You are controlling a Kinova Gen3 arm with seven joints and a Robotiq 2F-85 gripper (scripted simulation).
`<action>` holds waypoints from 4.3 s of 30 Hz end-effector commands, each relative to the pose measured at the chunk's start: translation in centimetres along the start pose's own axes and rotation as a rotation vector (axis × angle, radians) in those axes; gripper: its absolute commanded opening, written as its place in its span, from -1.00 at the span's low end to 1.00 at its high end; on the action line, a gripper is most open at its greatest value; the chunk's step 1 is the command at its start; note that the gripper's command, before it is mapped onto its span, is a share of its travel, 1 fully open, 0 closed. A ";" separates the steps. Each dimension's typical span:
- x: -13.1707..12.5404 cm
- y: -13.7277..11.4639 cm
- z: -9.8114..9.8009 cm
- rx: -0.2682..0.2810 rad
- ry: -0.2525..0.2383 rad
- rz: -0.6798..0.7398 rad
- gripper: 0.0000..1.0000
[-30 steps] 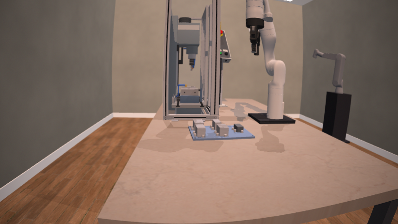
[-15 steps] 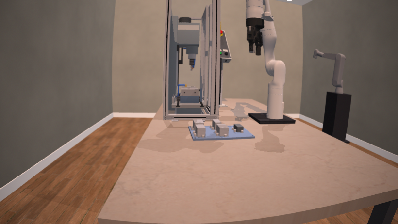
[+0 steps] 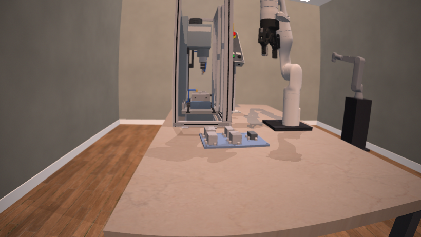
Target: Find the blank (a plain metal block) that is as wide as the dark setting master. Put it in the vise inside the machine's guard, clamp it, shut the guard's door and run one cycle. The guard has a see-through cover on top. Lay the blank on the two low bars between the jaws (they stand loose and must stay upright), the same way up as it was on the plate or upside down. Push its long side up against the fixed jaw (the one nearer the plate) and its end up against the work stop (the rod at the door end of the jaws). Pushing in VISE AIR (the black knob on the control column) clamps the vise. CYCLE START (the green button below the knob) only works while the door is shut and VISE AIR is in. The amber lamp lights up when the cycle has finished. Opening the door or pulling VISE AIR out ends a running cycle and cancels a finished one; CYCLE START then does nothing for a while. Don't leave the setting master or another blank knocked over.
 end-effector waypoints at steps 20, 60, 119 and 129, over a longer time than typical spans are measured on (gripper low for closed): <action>0.0 0.0 0.0 -0.003 0.001 0.369 1.00; 0.0 0.0 0.0 -0.003 0.001 0.719 1.00; -3.4 6.2 18.7 -0.003 0.001 0.719 1.00; -3.4 6.2 18.7 -0.003 0.001 0.719 1.00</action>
Point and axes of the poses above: the point where the finger pads meet when closed, its own z axis out along the fingers, its own x axis across the jaws, y = z × x, the point moved 2 cm from there along -z, back along the fingers, and after that the axes turned 11 degrees about -z, right-handed, at the moved point
